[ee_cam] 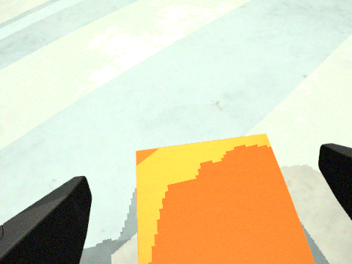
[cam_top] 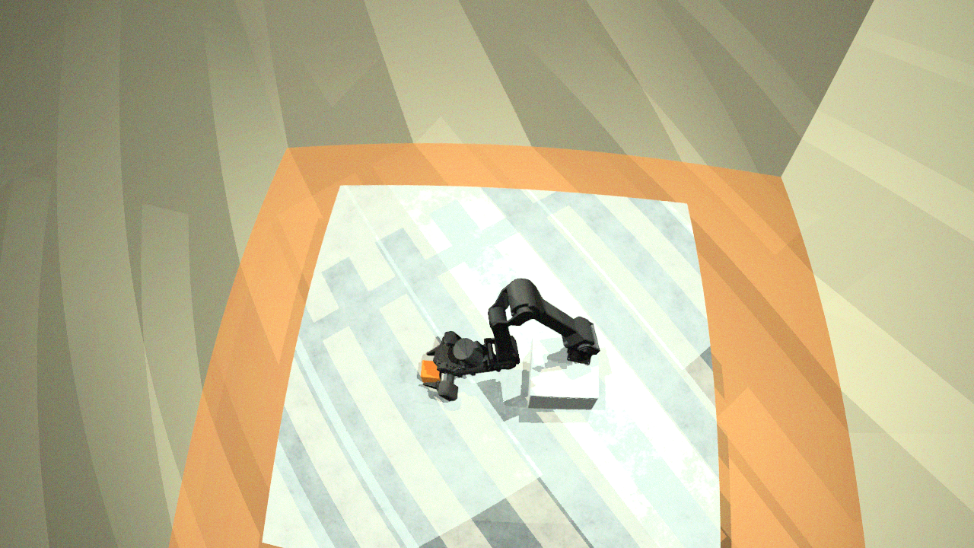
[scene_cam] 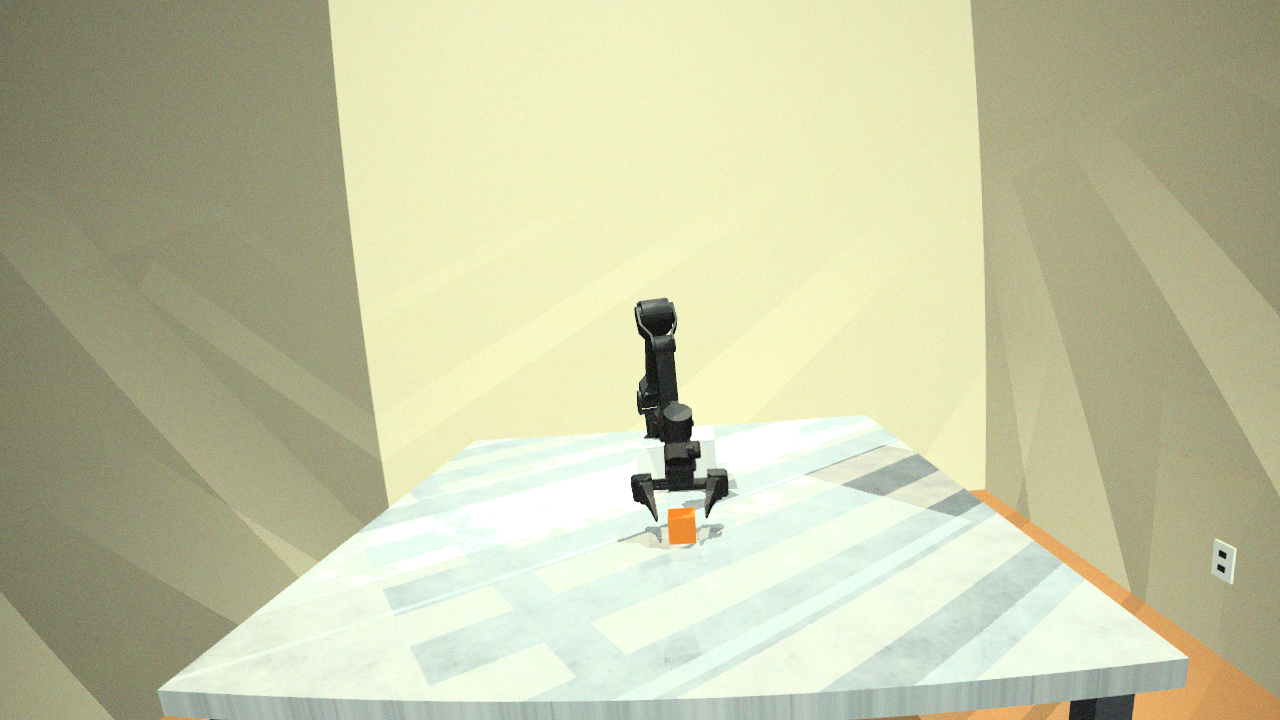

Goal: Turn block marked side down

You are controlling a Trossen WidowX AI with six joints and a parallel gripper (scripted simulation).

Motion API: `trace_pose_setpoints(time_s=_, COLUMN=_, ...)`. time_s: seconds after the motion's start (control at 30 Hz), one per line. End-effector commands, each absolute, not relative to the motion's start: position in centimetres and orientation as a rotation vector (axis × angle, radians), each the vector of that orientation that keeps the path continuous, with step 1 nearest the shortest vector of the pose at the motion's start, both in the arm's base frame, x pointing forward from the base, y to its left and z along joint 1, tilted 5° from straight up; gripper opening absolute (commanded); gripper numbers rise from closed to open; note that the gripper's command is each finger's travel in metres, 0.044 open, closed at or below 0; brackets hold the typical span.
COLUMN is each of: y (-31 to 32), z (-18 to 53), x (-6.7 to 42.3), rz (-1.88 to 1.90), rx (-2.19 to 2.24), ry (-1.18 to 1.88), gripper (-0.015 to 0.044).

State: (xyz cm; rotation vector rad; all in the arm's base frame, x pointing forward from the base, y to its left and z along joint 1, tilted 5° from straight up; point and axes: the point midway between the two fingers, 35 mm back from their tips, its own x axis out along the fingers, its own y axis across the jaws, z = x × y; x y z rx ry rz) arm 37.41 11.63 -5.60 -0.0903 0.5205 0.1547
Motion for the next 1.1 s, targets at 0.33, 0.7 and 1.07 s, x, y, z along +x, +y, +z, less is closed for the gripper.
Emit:
trace_pose_setpoints(time_s=0.33, y=11.6, z=-5.7, x=37.4, rz=0.153, rx=-0.096, ry=0.522, gripper=0.0440)
trace_pose_setpoints(time_s=0.7, y=12.1, z=-4.7, x=38.4, rz=0.152, rx=-0.124, ry=0.717, gripper=0.0440)
trace_pose_setpoints(time_s=1.07, y=11.6, z=1.5, x=35.7, rz=0.125, rx=-0.138, ry=1.068, gripper=0.0440)
